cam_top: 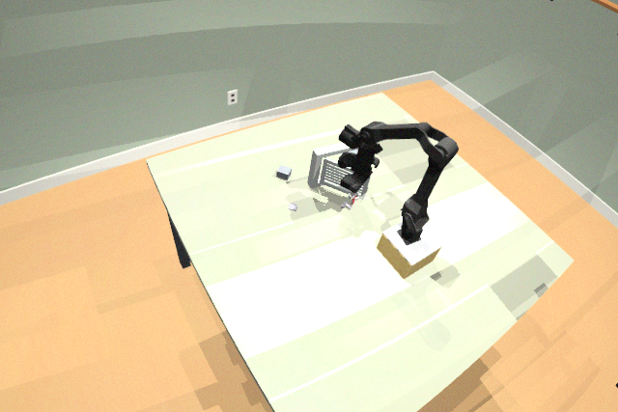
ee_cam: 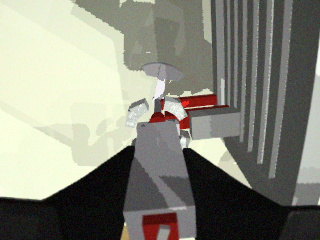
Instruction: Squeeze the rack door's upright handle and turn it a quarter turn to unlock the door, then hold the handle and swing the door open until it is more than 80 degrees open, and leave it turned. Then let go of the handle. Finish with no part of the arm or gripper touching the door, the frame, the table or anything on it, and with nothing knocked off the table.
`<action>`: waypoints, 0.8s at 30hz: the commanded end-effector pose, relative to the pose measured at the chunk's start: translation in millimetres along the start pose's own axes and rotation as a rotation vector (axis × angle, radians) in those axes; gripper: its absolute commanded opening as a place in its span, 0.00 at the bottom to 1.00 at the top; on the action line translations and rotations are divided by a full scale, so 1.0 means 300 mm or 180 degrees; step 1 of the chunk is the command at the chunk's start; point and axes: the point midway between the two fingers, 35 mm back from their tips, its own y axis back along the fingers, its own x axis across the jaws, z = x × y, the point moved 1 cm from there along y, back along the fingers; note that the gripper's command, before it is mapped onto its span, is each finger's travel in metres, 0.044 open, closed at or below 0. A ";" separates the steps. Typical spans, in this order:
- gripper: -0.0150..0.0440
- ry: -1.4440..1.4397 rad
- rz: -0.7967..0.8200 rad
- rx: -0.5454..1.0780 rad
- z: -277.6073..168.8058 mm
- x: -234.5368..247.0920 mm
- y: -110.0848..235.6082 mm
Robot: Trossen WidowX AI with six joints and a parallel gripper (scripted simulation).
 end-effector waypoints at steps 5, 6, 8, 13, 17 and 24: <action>0.27 -0.0357 -0.0001 -0.0027 0.012 0.051 0.000; 0.27 -0.0398 -0.0001 -0.0027 0.013 0.057 0.000; 0.27 -0.0478 0.0001 -0.0027 0.017 0.070 0.000; 0.27 -0.0676 0.0004 -0.0028 0.027 0.102 0.001; 0.27 -0.0842 0.0007 -0.0028 0.037 0.128 0.001; 0.27 -0.1141 0.0012 -0.0028 0.058 0.173 0.001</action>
